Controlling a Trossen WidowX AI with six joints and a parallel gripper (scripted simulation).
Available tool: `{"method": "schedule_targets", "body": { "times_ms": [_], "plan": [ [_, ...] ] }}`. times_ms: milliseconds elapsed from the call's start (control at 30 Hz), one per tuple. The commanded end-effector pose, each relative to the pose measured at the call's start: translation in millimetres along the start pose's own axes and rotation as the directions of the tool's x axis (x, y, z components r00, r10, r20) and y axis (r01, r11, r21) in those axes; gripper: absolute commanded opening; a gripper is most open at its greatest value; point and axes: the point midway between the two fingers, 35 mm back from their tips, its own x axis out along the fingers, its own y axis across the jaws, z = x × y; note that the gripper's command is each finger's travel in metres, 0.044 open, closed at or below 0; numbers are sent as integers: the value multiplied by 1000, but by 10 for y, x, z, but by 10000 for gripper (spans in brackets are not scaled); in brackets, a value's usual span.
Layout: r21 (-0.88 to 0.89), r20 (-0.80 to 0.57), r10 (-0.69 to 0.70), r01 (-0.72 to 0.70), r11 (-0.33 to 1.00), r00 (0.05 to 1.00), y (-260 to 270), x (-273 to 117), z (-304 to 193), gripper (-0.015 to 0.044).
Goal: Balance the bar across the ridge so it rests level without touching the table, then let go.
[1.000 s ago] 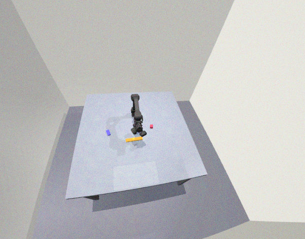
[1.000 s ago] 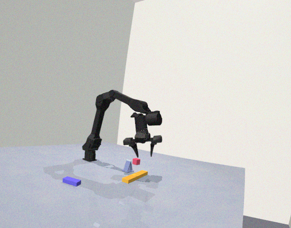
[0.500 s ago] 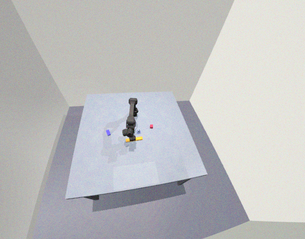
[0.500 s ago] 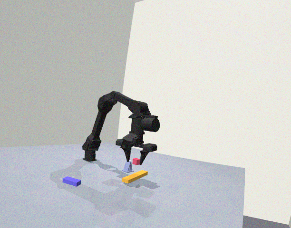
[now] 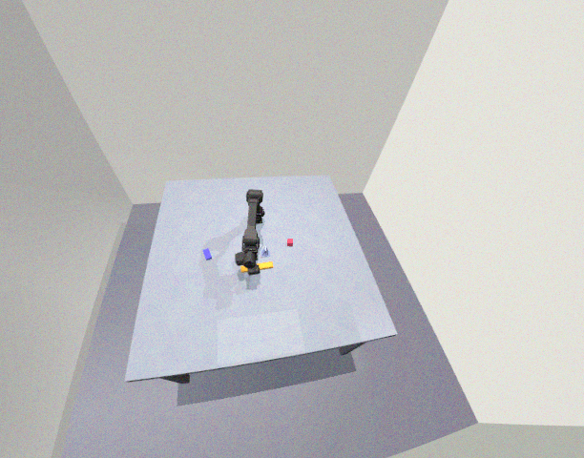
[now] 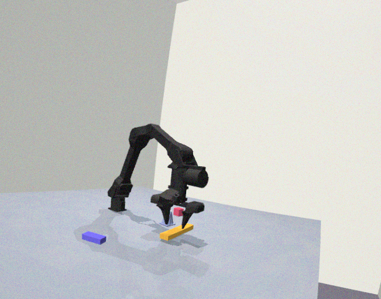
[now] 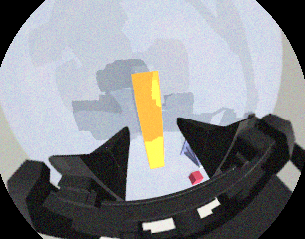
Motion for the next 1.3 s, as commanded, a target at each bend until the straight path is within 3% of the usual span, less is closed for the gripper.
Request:
{"method": "schedule_targets", "body": {
  "times_ms": [0,533,1067,1267],
  "plan": [
    [4,6,0,0,1000,1000,-1,30,10,315],
    [4,6,0,0,1000,1000,-2,269,11,315],
    [4,6,0,0,1000,1000,-2,271,11,315],
    [0,1,3,-3,1000,1000,2,264,2,157]
  ]
}}
